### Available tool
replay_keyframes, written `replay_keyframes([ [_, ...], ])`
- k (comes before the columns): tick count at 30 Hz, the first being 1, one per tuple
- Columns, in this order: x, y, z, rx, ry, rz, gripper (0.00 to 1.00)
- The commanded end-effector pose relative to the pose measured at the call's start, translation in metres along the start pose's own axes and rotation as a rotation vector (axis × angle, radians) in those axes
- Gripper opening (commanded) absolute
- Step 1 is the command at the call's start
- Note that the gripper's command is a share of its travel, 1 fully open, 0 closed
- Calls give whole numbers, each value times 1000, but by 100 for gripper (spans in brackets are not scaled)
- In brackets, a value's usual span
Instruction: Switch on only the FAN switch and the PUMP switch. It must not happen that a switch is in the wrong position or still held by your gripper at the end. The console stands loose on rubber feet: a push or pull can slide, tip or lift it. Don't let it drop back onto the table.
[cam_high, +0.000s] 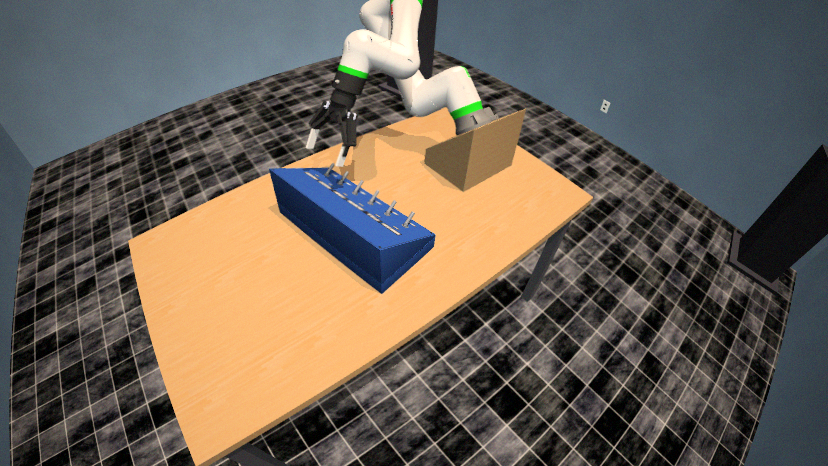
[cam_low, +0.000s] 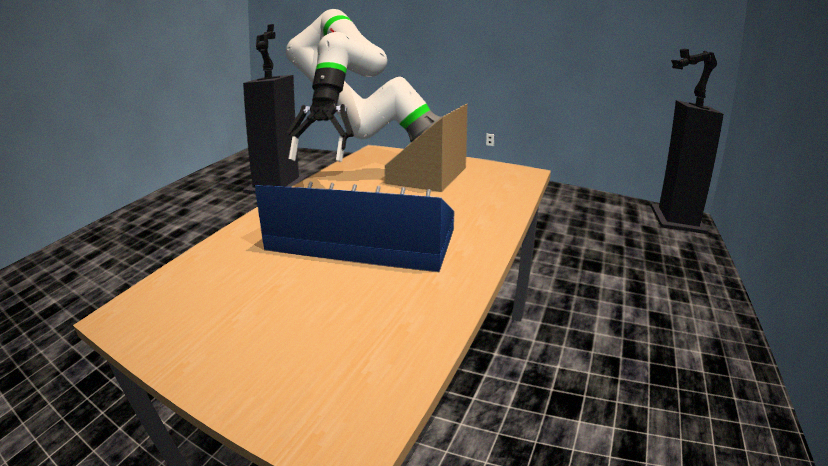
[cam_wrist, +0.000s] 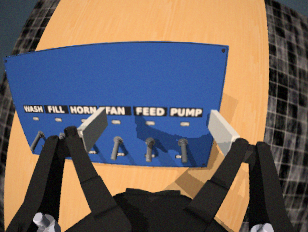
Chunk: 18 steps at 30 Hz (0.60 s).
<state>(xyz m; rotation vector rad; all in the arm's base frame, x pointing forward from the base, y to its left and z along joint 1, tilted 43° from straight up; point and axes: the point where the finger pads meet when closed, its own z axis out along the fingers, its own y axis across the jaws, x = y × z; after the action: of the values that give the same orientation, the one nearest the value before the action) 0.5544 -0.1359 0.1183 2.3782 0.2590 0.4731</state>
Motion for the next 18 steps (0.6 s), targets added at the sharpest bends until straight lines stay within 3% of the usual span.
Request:
replay_keyframes([
  [1, 0, 9, 0, 0, 0, 0, 100],
  [18, 0, 53, 0, 0, 0, 0, 100],
])
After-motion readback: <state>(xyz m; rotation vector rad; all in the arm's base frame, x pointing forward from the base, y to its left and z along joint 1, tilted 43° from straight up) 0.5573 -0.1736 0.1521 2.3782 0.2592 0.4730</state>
